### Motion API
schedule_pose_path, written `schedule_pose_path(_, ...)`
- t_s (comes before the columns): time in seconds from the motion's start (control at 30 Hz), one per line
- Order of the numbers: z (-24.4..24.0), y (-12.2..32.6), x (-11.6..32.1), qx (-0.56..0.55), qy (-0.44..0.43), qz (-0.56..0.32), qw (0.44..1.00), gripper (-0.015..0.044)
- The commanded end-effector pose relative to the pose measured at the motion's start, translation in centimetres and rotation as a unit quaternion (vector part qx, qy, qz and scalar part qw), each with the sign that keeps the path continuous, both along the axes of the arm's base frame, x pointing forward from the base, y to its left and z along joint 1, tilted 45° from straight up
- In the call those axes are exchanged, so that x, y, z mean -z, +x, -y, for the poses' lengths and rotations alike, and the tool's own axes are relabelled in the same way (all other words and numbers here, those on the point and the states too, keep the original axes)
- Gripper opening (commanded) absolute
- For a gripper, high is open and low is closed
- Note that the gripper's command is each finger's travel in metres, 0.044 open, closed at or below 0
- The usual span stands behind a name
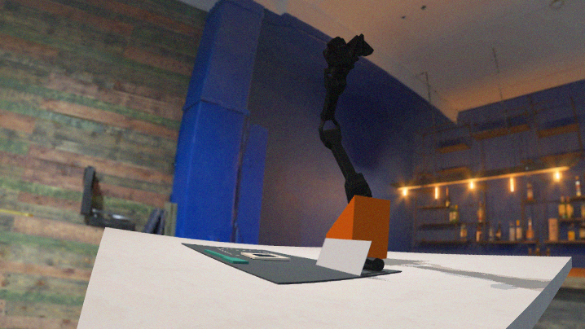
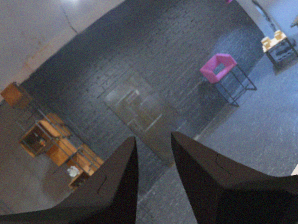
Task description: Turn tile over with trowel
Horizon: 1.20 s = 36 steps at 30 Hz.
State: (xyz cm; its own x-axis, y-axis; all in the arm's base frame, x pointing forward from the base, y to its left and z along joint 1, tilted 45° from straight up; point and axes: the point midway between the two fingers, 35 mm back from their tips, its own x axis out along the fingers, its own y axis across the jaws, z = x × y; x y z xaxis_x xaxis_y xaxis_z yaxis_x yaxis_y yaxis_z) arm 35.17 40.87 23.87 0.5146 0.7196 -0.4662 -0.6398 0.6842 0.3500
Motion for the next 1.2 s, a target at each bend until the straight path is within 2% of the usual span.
schedule_pose_path(0.0,1.4,1.4,3.0,0.039,-0.028,-0.033,0.998,0.0100)
schedule_pose_path(0.23,4.9,3.8,9.0,0.118,-0.088,-0.095,0.984,0.0100)
schedule_pose_path(0.6,10.6,4.9,16.9,0.221,-0.160,-0.190,0.943,0.0100)
schedule_pose_path(1.17,23.2,4.1,28.1,0.397,-0.317,-0.287,0.812,0.0100)
